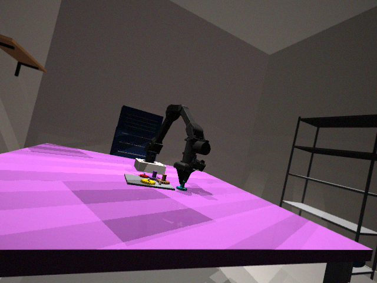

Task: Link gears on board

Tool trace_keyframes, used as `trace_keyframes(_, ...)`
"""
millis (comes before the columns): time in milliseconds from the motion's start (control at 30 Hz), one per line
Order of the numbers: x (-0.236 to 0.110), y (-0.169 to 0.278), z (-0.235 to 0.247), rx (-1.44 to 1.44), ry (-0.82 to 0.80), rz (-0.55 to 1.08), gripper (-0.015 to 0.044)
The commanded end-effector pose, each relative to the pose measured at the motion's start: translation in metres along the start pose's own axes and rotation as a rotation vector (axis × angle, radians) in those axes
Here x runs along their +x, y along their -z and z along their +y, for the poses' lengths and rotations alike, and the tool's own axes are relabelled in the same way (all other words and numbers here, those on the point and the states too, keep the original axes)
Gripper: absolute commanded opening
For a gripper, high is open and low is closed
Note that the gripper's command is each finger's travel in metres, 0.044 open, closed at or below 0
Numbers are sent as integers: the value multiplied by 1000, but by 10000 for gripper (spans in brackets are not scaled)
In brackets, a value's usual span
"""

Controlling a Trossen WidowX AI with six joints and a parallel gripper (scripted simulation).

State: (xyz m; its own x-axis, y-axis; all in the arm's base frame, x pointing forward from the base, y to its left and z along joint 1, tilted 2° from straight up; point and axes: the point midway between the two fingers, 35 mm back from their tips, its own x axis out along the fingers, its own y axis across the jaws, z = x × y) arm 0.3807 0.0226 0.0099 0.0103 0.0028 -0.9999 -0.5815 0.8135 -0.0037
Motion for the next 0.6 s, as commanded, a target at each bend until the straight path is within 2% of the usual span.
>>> trace_keyframes(0, 1, 0, 1, 4, -3, 0, 151)
trace_keyframes(133, 1, 0, 1, 4, -3, 0, 46)
trace_keyframes(367, 1, 0, 1, 4, -3, 0, 0)
trace_keyframes(567, -9, -2, -1, 4, -3, -1, 0)
